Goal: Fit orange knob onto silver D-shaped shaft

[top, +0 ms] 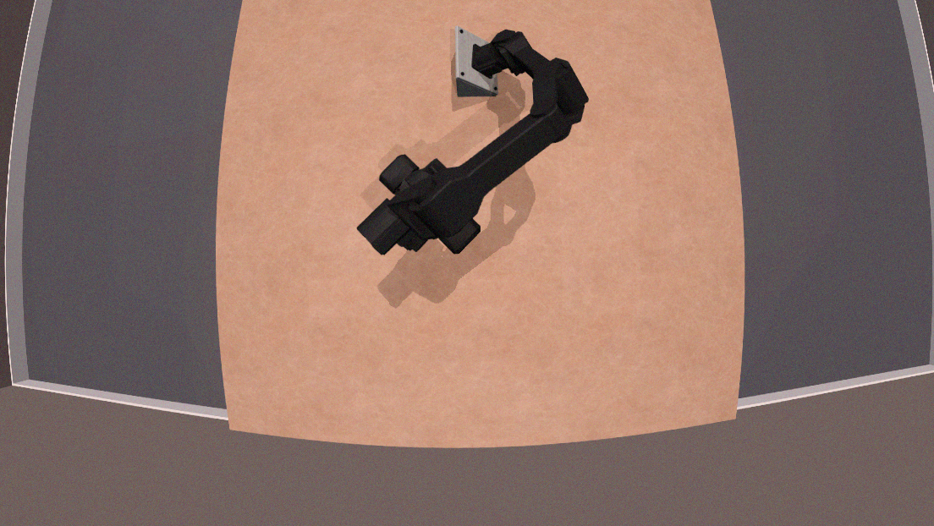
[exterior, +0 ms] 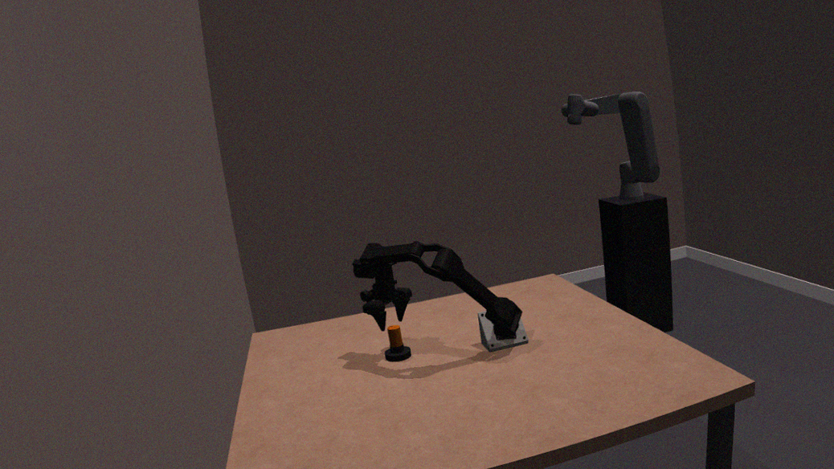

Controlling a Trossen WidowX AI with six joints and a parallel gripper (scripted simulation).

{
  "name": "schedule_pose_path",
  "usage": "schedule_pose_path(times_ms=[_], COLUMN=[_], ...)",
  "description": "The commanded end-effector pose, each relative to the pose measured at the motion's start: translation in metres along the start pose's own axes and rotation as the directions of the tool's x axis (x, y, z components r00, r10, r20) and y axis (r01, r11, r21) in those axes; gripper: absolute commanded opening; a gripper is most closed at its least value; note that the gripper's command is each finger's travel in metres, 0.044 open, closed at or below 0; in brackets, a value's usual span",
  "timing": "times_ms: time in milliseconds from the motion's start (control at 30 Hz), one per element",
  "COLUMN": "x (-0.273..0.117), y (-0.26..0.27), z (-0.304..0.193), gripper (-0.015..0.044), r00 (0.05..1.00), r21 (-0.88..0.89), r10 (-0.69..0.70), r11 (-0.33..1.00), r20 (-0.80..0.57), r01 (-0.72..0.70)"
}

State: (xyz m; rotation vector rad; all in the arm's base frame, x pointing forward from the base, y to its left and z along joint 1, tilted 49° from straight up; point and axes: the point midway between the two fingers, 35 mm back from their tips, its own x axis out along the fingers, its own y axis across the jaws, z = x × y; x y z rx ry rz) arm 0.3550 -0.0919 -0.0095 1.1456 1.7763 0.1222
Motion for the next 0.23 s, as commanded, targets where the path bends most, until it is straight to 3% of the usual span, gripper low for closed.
schedule_pose_path(times_ms=[0,200], x=[-0.0363,-0.041], y=[-0.0014,-0.0002], z=[-0.0008,-0.0004], gripper=[0.044,0.044], r00=[1.0,1.0], r21=[0.028,0.032], r10=[0.008,0.009], r11=[1.0,0.999], r20=[0.017,0.02], r01=[-0.008,-0.01])
